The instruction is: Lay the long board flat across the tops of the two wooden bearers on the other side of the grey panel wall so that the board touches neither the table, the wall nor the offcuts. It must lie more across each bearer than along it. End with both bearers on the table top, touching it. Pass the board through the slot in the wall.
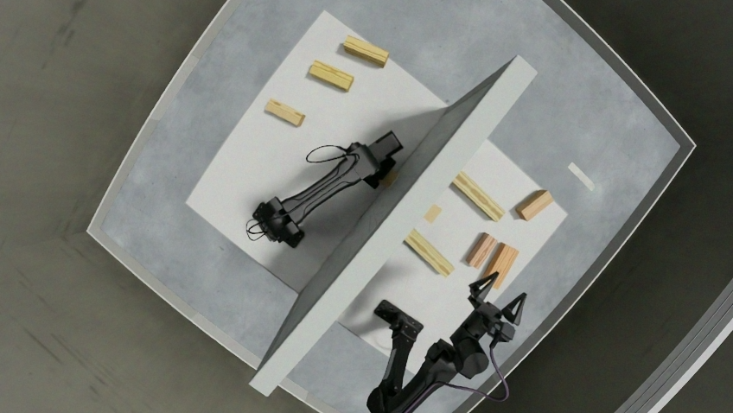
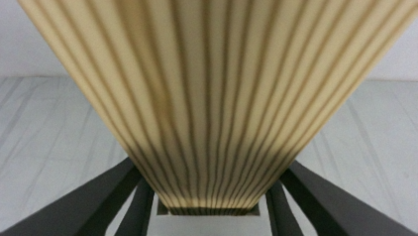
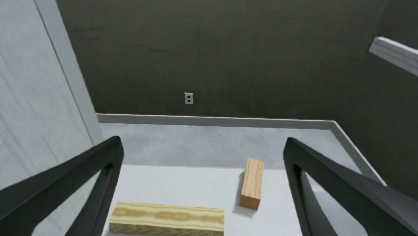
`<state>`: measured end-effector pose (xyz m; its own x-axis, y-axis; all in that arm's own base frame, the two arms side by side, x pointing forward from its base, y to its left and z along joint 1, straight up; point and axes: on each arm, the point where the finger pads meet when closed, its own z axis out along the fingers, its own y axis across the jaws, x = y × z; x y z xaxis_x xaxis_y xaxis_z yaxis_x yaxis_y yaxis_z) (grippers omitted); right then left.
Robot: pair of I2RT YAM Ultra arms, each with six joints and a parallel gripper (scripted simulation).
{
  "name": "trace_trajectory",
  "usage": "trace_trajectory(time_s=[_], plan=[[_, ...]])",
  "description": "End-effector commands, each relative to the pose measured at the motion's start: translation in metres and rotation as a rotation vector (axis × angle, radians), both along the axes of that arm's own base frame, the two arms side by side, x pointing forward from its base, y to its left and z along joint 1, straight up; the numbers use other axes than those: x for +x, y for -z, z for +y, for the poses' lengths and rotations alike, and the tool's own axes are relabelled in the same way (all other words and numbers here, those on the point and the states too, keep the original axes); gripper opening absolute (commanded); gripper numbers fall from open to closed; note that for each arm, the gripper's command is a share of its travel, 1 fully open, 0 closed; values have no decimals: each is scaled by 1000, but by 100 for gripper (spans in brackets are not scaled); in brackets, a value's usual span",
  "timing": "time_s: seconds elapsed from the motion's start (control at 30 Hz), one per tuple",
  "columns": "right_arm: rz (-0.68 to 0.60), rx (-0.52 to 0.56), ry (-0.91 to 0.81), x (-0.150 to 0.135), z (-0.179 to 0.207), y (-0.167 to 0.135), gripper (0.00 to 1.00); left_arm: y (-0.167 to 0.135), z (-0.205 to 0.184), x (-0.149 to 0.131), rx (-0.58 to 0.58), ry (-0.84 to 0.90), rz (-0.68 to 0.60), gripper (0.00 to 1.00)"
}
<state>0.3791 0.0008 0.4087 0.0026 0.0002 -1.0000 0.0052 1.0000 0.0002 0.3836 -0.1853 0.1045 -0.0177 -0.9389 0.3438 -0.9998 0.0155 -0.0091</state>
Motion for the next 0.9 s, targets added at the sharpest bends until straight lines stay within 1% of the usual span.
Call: trace_trajectory(time_s=[0.0,0.07,0.1,0.17,0.2,0.23,0.27,0.3,0.37,0.4,0.43,0.63,0.73,0.83,0.87], plan=[[-40,-1,16,-10,-5,-20,100,-23,-11,3,-58,4,-53,0],[-40,-1,16,-10,-5,-20,100,-14,-8,-3,-49,1,-24,0],[-40,-1,16,-10,-5,-20,100,-23,-10,3,-58,2,-52,0],[-40,-1,16,-10,-5,-20,100,-23,-10,3,-58,2,-52,0],[-40,-1,16,-10,-5,-20,100,-13,-9,2,-52,2,-30,0],[-40,-1,16,-10,-5,-20,100,-8,-7,-7,-44,1,-8,0],[-40,-1,16,-10,-5,-20,100,-16,-9,2,-52,-1,-29,0],[-40,-1,16,-10,-5,-20,100,-16,-10,9,-59,3,-47,0],[-40,-1,16,-10,-5,-20,100,-26,-10,13,-69,-3,-72,0],[-40,-1,16,-10,-5,-20,100,-21,-10,13,-65,-3,-60,0],[-40,-1,16,-10,-5,-20,100,-24,-11,12,-66,-3,-67,0],[-40,-1,16,-10,-5,-20,100,-11,-12,3,-53,3,-28,0],[-40,-1,16,-10,-5,-20,100,-11,-12,3,-53,3,-28,0],[-40,-1,16,-10,-5,-20,100,-2,-11,-5,-44,8,1,0],[-40,-1,16,-10,-5,-20,100,-9,-14,0,-51,9,-22,0]])
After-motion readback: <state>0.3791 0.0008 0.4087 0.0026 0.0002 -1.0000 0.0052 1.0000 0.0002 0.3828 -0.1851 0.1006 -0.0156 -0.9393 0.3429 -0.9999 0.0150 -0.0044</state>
